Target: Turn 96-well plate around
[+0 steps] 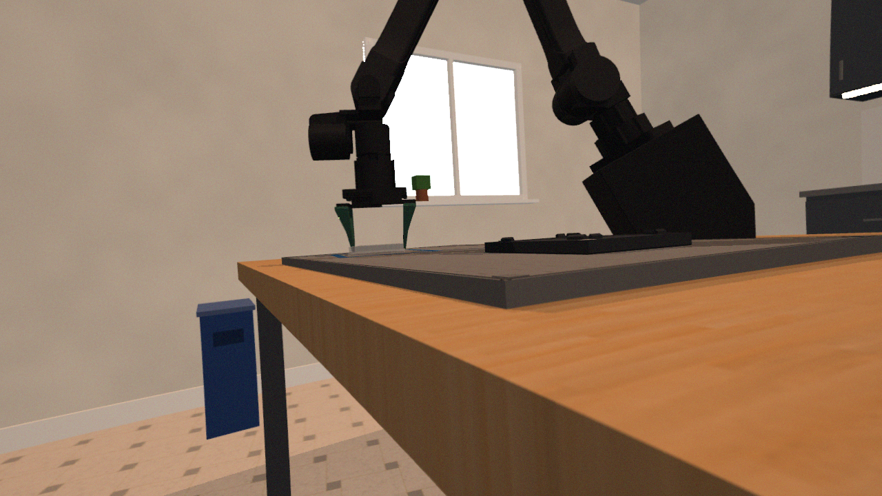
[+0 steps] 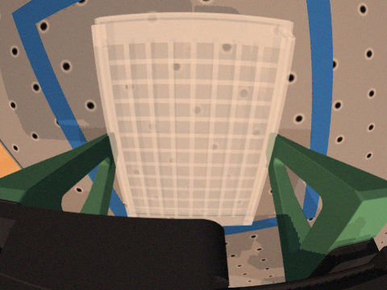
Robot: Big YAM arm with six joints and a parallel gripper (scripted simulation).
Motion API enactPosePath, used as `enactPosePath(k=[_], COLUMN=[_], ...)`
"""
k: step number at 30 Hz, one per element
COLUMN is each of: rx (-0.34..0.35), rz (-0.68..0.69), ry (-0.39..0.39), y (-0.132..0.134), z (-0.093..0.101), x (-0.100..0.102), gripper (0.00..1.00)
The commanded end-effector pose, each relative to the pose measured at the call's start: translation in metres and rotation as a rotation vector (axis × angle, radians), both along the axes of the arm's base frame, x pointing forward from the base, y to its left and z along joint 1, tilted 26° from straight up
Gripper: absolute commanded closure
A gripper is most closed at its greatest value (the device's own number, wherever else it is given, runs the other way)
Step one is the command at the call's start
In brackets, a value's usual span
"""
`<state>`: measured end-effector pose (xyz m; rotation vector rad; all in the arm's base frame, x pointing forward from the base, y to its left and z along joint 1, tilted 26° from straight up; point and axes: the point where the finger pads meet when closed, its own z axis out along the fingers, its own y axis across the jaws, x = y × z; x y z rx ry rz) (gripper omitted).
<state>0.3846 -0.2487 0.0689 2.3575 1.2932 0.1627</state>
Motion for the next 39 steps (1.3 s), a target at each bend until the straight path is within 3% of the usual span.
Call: enactPosePath(k=[1, 23, 25, 39], rx=[0.001, 0.010, -0.009, -0.017], rz=[-0.004, -0.003, -0.002, 0.002], ry=[0.008, 0.021, -0.013, -0.033], y=[-0.005, -0.002, -0.001, 0.007], z=[-0.005, -0.005, 0.014, 0.041], x=[-0.001, -0.004, -0.002, 0.002], gripper=[1.00, 1.00, 1.00, 1.00])
